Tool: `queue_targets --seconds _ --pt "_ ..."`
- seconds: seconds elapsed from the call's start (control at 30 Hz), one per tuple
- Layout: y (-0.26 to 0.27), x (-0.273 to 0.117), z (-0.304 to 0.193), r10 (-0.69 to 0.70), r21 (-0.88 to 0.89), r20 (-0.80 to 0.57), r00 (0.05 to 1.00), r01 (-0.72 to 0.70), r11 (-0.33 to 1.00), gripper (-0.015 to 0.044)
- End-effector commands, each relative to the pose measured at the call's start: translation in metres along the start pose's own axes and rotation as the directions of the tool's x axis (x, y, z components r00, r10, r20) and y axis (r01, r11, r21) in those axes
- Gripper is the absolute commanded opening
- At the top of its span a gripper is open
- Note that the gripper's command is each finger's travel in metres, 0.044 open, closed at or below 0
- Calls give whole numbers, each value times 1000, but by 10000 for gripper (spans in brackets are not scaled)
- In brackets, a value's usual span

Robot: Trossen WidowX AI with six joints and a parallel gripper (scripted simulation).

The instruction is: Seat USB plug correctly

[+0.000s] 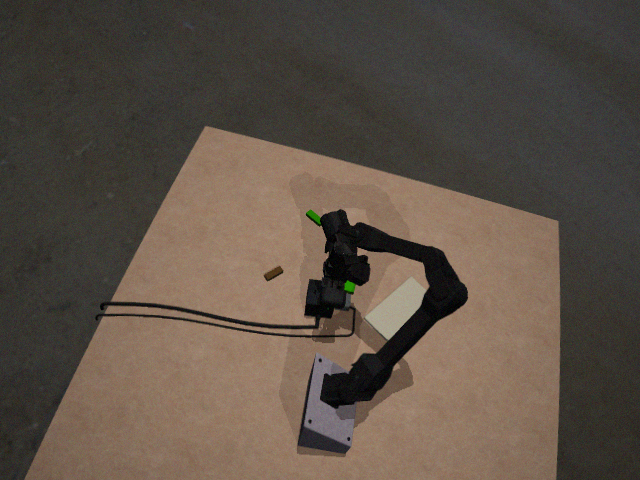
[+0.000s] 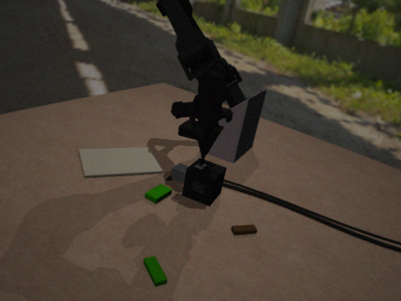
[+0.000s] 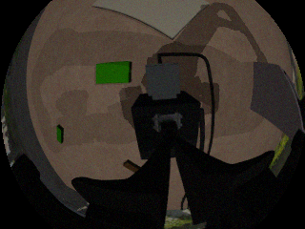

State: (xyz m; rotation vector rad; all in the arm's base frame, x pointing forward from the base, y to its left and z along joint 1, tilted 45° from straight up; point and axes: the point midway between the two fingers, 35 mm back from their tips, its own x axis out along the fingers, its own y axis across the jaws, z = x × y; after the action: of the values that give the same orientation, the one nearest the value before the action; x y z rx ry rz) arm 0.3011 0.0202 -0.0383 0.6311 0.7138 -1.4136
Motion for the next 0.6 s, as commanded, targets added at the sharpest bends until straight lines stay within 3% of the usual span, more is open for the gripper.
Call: queue_targets --seconds 0.0,0.57 --pt "0 1 0 2 -5 2 1000 -2 1000 0" --pt "0 3 0 2 -5 2 1000 -2 1000 0"
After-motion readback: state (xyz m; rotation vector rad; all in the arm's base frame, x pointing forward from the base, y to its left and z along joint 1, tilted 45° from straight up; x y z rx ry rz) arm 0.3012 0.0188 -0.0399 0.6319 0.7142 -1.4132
